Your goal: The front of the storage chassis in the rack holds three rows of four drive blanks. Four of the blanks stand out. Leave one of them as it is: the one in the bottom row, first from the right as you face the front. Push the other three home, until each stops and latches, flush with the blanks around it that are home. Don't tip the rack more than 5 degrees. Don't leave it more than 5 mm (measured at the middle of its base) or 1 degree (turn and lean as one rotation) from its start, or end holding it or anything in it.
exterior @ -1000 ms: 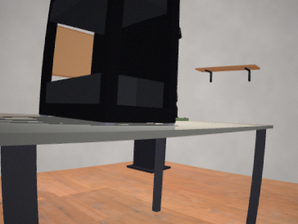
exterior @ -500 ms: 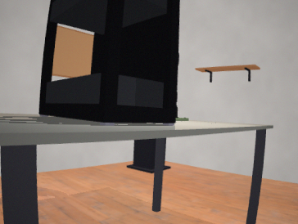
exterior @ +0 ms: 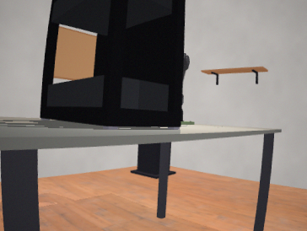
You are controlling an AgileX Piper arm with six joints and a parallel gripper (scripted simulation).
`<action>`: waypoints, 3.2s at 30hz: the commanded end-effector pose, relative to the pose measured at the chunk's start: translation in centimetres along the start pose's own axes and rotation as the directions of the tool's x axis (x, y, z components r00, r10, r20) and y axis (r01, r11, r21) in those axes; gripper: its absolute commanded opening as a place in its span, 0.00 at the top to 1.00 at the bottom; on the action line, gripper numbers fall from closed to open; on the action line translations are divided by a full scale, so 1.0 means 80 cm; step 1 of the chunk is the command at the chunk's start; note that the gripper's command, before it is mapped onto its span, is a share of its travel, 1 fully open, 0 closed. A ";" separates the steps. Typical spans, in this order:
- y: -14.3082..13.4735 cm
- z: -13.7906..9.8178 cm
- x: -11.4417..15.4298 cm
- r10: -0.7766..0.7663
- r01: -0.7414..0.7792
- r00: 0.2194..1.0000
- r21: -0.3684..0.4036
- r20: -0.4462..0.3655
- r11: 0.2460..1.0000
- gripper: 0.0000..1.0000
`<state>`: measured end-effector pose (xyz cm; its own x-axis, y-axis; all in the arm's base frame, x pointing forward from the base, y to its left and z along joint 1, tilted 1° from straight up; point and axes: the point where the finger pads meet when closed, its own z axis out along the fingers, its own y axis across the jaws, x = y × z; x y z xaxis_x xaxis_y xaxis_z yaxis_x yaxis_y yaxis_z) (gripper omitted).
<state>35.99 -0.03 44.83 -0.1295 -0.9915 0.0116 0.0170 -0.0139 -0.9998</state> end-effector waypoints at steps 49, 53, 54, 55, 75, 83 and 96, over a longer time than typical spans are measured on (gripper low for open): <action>-0.002 0.083 -0.002 0.001 -0.001 1.000 0.002 0.002 1.000 1.00; -0.002 0.083 -0.002 0.001 -0.001 1.000 0.002 0.002 1.000 1.00; -0.002 0.083 -0.002 0.001 -0.001 1.000 0.002 0.002 1.000 1.00; -0.002 0.084 -0.002 0.001 -0.001 1.000 0.002 0.002 1.000 1.00; -0.001 0.103 -0.002 0.001 -0.001 1.000 0.002 0.002 1.000 1.00; -0.001 0.108 -0.002 0.001 -0.001 1.000 0.002 0.002 1.000 1.00; -0.001 0.120 -0.002 0.001 -0.001 1.000 0.002 0.002 1.000 1.00</action>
<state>45.36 -1.09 45.06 -0.1290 -0.9916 0.0095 0.0185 -0.0120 -0.9998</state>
